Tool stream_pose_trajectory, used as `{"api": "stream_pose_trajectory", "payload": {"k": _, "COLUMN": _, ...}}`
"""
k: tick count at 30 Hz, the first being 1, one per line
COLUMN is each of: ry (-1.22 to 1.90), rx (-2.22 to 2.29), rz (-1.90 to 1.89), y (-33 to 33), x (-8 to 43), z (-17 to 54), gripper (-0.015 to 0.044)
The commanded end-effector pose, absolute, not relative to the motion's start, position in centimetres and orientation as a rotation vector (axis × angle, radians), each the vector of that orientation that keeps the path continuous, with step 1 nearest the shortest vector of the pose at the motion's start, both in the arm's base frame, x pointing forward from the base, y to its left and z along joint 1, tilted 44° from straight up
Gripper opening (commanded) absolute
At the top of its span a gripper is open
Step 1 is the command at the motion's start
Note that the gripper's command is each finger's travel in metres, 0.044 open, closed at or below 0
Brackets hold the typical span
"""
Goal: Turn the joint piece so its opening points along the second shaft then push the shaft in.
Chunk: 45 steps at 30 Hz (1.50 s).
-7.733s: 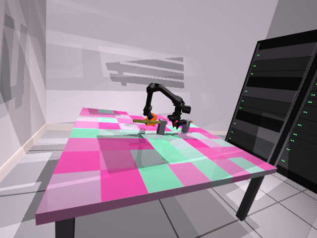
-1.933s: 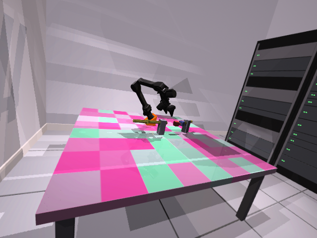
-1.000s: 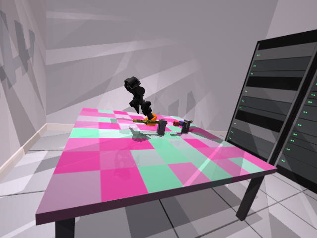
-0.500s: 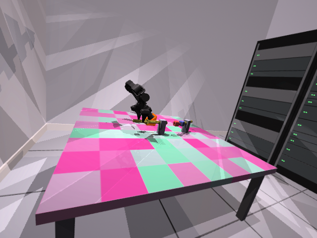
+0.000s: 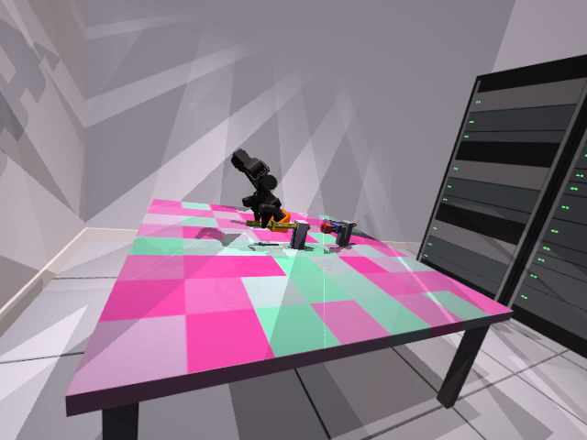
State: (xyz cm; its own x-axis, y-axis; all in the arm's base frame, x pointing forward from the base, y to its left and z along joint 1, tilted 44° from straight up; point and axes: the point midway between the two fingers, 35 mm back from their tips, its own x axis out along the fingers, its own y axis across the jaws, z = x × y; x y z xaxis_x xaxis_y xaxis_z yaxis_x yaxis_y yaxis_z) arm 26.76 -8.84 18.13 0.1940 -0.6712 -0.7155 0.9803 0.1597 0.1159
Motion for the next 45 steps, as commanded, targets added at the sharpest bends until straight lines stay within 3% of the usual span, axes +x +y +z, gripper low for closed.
{"api": "stream_pose_trajectory", "payload": {"k": 1, "ry": 0.585, "rx": 0.646, "rz": -1.285, "y": -9.4, "x": 26.7, "z": 17.6, "gripper": 0.044}}
{"api": "stream_pose_trajectory", "payload": {"k": 12, "ry": 0.585, "rx": 0.646, "rz": -1.287, "y": -10.3, "x": 27.0, "z": 16.4, "gripper": 0.044}}
{"api": "stream_pose_trajectory", "payload": {"k": 25, "ry": 0.585, "rx": 0.646, "rz": -1.287, "y": -10.3, "x": 27.0, "z": 16.4, "gripper": 0.0102}}
{"api": "stream_pose_trajectory", "payload": {"k": 37, "ry": 0.585, "rx": 0.646, "rz": -1.287, "y": -10.3, "x": 27.0, "z": 16.4, "gripper": 0.0102}}
{"api": "stream_pose_trajectory", "payload": {"k": 39, "ry": 0.585, "rx": 0.646, "rz": -1.287, "y": -10.3, "x": 27.0, "z": 16.4, "gripper": 0.0067}}
{"api": "stream_pose_trajectory", "payload": {"k": 45, "ry": 0.584, "rx": 0.646, "rz": -1.287, "y": -10.4, "x": 27.0, "z": 16.4, "gripper": 0.0067}}
